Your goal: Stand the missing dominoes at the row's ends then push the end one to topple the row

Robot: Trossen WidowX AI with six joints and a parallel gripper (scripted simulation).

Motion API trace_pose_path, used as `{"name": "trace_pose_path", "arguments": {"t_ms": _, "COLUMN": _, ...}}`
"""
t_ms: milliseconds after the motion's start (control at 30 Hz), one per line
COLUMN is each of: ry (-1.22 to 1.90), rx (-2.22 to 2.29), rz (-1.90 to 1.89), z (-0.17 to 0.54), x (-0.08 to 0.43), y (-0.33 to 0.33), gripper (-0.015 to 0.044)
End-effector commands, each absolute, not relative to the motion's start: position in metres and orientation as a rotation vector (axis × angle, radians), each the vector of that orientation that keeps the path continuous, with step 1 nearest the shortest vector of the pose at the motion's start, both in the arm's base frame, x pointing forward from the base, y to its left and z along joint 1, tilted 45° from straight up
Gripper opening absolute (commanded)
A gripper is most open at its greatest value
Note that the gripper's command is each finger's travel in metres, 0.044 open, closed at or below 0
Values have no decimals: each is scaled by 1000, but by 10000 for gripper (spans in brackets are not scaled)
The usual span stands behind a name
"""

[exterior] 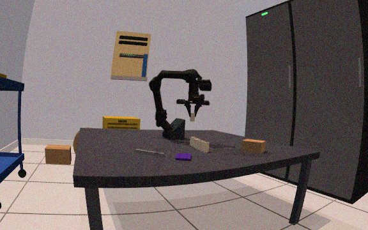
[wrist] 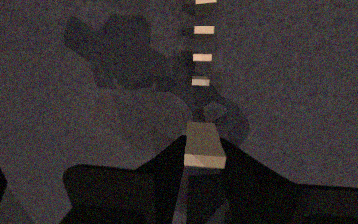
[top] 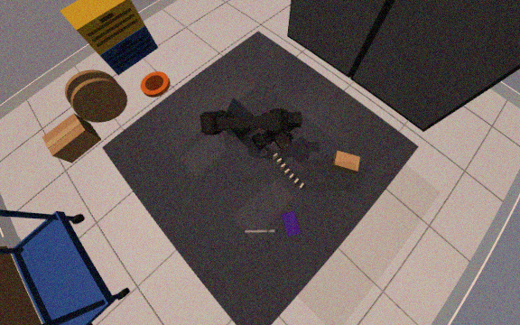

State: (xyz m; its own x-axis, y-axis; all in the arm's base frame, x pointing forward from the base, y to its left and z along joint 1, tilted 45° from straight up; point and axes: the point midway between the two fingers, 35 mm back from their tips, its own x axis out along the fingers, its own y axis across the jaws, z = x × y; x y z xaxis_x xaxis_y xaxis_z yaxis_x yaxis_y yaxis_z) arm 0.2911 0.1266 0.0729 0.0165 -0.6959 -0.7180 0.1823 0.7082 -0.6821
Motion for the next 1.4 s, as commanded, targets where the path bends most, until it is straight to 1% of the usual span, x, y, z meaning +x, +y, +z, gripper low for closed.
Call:
{"name": "trace_pose_path", "arguments": {"t_ms": 0, "ry": 1399, "rx": -480, "rz": -715, "z": 68, "x": 290, "y": 121, "gripper": 107}}
{"name": "trace_pose_path", "arguments": {"t_ms": 467, "ry": 1398, "rx": -478, "rz": -711, "z": 20, "x": 297, "y": 77, "gripper": 107}}
{"name": "trace_pose_path", "arguments": {"t_ms": 900, "ry": 1396, "rx": -482, "rz": -718, "z": -17, "x": 292, "y": 35, "gripper": 107}}
{"name": "trace_pose_path", "arguments": {"t_ms": 1300, "ry": 1396, "rx": -483, "rz": -719, "z": -19, "x": 291, "y": 32, "gripper": 107}}
{"name": "trace_pose_path", "arguments": {"t_ms": 1367, "ry": 1396, "rx": -483, "rz": -719, "z": -19, "x": 291, "y": 32, "gripper": 160}}
